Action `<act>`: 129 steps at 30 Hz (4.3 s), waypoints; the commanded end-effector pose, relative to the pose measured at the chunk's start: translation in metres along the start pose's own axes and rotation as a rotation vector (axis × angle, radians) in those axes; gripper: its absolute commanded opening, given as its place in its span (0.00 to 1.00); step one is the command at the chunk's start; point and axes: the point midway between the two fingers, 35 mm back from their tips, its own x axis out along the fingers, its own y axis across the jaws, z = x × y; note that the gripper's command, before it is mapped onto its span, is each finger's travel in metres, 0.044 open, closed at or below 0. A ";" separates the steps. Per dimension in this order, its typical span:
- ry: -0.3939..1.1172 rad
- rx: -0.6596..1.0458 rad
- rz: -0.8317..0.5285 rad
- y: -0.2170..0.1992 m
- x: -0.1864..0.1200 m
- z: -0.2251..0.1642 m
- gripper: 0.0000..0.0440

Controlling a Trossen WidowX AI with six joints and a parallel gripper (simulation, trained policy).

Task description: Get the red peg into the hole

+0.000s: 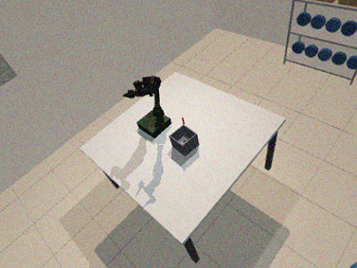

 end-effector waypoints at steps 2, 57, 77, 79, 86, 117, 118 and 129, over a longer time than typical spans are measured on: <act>0.099 0.135 0.088 0.021 -0.008 -0.011 1.00; 1.530 0.955 0.133 0.138 -0.222 -0.120 0.99; 2.031 0.748 -0.179 0.114 -0.340 -0.139 0.98; 2.066 0.705 -0.214 0.109 -0.351 -0.141 0.98; 2.158 0.522 -0.322 0.086 -0.388 -0.148 0.97; 2.138 -0.361 -0.452 -0.026 -0.470 -0.195 1.00; 2.133 -0.382 -0.450 -0.029 -0.471 -0.197 1.00; 2.076 -0.552 -0.415 -0.056 -0.482 -0.218 1.00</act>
